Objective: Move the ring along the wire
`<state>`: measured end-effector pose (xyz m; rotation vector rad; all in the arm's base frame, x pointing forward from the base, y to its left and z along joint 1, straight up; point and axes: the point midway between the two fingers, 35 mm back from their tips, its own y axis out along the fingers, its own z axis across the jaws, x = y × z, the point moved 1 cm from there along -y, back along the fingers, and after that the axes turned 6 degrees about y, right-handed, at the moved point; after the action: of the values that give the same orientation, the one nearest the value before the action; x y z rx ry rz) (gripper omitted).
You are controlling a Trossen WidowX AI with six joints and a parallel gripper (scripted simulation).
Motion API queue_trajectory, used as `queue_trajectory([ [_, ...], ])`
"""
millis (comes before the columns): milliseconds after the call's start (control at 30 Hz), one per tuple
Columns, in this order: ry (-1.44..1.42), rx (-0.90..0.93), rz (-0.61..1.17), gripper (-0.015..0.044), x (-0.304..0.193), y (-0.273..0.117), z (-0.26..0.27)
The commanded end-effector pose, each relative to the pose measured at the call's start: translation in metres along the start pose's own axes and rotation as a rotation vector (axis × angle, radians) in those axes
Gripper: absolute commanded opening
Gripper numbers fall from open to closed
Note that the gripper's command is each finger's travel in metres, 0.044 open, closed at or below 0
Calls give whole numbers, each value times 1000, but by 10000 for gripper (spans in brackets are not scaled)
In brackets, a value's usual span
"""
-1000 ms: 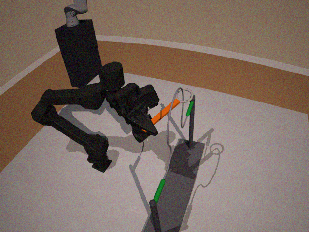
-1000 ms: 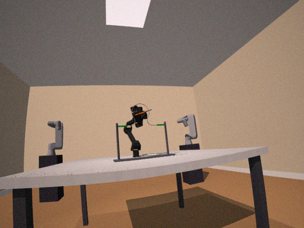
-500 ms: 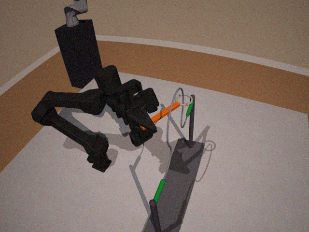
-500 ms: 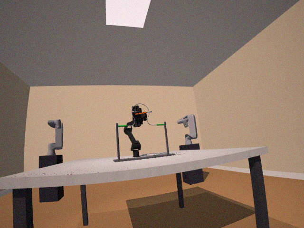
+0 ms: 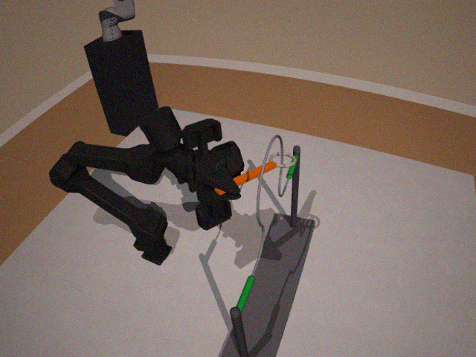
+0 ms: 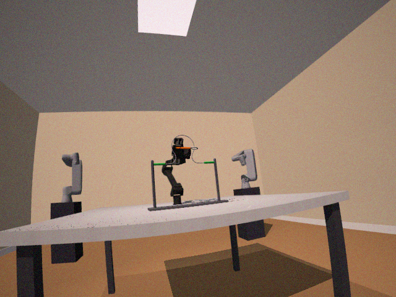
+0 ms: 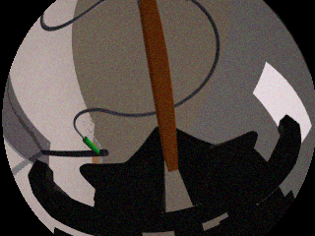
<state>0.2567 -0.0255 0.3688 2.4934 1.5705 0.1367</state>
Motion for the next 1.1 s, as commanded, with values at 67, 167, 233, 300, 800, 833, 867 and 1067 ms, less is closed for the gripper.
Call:
queue_trajectory([
  [67, -67, -47, -16, -150, 0, 0, -3],
  [167, -100, -68, -22, -150, 0, 0, -4],
  [233, -122, -81, -26, -150, 0, 0, -4],
  [300, -142, -93, -29, -150, 0, 0, -5],
  [800, -236, -152, -46, -150, -2, 0, -2],
  [833, -237, -153, -46, -150, -2, 1, -1],
  [867, -237, -153, -46, -150, -2, 1, 0],
  [1067, -213, -138, -42, -150, -6, 1, 8],
])
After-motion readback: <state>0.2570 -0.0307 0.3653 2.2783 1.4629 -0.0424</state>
